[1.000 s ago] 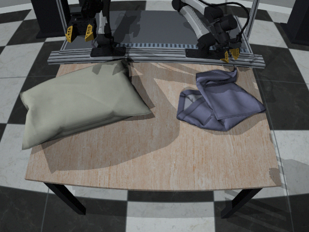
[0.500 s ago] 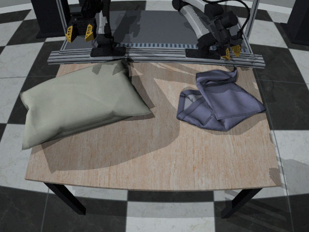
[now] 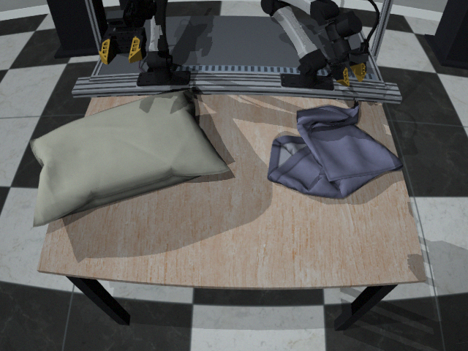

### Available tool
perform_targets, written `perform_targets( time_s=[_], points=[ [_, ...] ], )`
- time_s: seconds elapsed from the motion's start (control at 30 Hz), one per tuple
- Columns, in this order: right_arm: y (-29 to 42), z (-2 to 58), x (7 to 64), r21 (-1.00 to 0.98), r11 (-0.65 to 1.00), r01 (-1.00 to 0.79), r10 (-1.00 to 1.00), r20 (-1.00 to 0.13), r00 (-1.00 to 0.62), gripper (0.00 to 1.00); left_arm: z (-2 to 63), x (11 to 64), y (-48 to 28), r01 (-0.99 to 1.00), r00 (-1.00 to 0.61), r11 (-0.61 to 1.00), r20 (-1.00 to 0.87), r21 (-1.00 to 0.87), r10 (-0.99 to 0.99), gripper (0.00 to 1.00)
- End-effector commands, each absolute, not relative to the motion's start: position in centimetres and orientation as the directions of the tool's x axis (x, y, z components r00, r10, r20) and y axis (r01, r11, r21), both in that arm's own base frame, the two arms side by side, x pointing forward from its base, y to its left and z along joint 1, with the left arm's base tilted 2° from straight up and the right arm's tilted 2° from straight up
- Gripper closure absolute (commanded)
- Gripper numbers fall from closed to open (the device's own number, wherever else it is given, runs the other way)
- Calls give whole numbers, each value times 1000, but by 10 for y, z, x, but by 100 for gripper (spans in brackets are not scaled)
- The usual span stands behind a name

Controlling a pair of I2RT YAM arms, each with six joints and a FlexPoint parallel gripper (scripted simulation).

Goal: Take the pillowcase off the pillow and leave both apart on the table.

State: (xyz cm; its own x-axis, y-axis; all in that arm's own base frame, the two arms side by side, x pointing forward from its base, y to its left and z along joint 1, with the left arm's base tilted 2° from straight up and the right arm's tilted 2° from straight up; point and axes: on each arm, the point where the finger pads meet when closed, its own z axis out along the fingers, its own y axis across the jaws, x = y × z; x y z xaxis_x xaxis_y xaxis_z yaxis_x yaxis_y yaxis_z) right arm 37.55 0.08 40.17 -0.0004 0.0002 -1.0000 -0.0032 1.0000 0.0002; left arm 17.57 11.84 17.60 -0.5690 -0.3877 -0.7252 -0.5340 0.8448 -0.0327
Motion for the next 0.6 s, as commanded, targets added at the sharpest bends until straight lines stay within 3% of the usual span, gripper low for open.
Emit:
perform_targets(
  time_s=[0.0, 0.57],
  points=[
    [4, 415, 367, -6, 1000, -15, -6, -999, 36, 40, 173, 172, 117, -531, -591, 846, -701, -32, -398, 40],
    [4, 415, 367, -6, 1000, -15, -6, -999, 36, 40, 195, 172, 117, -531, -593, 847, -700, -32, -398, 40]
  ],
)
